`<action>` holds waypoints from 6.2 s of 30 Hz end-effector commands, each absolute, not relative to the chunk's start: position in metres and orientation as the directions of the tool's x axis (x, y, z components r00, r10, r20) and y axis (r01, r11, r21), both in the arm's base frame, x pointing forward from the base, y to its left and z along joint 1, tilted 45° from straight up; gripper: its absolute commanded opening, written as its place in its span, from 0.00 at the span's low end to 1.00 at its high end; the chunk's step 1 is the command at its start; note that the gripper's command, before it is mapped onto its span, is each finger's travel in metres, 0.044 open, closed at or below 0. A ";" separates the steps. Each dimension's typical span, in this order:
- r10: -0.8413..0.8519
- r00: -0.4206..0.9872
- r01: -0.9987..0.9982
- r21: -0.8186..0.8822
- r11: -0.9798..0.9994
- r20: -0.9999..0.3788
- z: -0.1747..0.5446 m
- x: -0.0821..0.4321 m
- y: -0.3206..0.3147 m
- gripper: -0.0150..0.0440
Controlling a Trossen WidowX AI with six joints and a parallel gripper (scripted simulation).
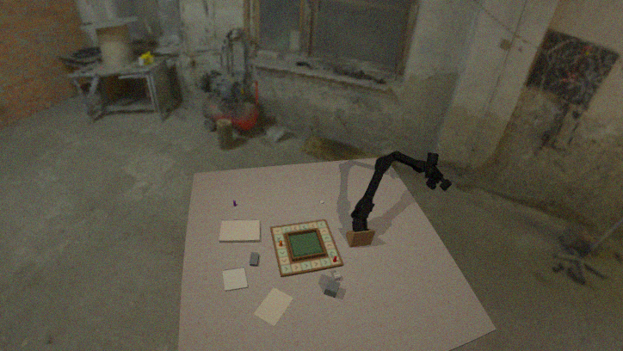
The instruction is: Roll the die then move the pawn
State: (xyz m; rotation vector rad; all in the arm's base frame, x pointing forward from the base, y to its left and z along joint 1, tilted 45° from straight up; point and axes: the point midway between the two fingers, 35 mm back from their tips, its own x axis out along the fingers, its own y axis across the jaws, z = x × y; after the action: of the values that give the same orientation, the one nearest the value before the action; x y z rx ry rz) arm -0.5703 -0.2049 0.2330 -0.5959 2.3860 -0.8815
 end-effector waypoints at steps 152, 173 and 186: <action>-0.661 0.100 -0.185 -0.666 0.722 -0.744 -0.106 0.144 0.204 0.72; -0.675 0.112 -0.188 -0.683 0.706 -0.729 -0.131 0.140 0.181 0.72; -0.676 0.113 -0.188 -0.683 0.706 -0.729 -0.146 0.142 0.168 0.72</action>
State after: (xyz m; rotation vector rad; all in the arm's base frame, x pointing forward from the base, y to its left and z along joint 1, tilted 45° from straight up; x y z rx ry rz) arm 0.1423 0.1743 -0.1422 -0.7486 1.4481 -0.4117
